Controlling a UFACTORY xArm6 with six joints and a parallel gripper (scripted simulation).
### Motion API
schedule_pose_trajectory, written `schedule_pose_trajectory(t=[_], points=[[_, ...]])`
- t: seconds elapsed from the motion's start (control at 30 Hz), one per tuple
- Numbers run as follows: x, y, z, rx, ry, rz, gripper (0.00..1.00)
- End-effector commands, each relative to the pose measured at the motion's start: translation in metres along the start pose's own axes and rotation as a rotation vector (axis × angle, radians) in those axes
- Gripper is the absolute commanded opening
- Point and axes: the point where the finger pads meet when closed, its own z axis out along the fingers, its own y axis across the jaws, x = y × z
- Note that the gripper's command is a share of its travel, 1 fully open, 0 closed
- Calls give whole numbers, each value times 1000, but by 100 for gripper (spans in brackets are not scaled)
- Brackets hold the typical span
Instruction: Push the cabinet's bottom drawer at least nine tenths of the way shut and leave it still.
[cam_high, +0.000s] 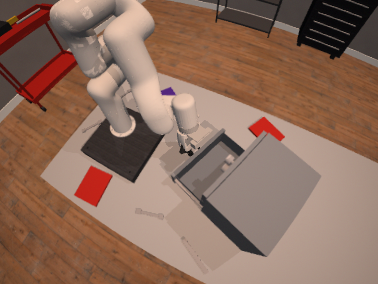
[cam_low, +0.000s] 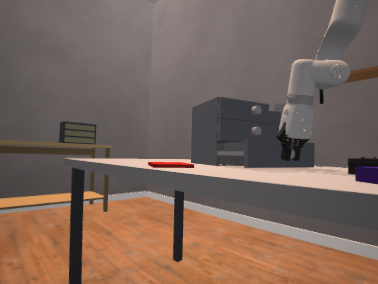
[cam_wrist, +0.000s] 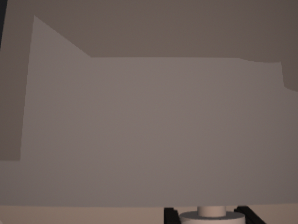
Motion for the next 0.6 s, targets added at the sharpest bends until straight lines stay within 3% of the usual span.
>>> schedule_pose_trajectory(t=[0.0,0.57], points=[[19,-1,4,4,-3,1,0],[34,-1,7,4,-3,1,0]])
